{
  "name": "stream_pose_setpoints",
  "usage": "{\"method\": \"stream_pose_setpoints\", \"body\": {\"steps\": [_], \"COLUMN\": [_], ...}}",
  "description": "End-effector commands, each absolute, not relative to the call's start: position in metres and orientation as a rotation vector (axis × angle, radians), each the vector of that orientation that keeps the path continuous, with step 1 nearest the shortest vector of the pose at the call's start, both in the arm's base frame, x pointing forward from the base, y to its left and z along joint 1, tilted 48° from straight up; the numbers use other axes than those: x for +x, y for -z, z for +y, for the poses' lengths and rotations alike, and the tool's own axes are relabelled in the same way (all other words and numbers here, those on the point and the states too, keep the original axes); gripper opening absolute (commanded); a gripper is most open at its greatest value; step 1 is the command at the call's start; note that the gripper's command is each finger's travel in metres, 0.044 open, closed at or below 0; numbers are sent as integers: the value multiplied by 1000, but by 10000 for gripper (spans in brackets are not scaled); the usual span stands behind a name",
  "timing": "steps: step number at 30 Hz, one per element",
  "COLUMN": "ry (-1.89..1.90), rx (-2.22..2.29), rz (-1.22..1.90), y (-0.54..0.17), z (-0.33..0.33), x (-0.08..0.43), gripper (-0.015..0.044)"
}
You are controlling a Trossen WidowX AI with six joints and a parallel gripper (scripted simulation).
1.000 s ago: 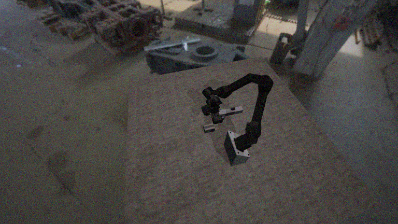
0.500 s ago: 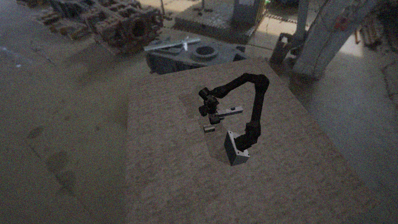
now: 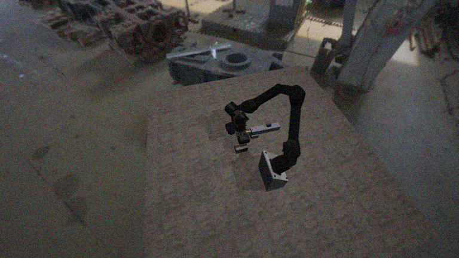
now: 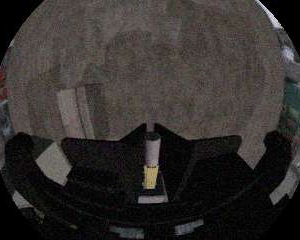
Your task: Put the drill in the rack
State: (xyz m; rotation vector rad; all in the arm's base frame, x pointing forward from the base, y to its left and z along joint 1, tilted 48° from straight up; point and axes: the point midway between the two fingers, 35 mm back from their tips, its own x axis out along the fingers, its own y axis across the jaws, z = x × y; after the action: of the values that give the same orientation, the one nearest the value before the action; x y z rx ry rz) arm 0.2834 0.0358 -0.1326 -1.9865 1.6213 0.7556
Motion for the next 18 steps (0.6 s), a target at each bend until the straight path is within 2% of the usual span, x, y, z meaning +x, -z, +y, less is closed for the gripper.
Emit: {"method": "stream_pose_setpoints", "body": {"steps": [1,16,18], "ry": [-756,-759,-759], "rx": [-1987,-1985,-1985], "rz": [1621,1621,1621], "y": [133,131,131], "z": [36,32,32], "x": [283,284,284], "gripper": [26,420,440]}}
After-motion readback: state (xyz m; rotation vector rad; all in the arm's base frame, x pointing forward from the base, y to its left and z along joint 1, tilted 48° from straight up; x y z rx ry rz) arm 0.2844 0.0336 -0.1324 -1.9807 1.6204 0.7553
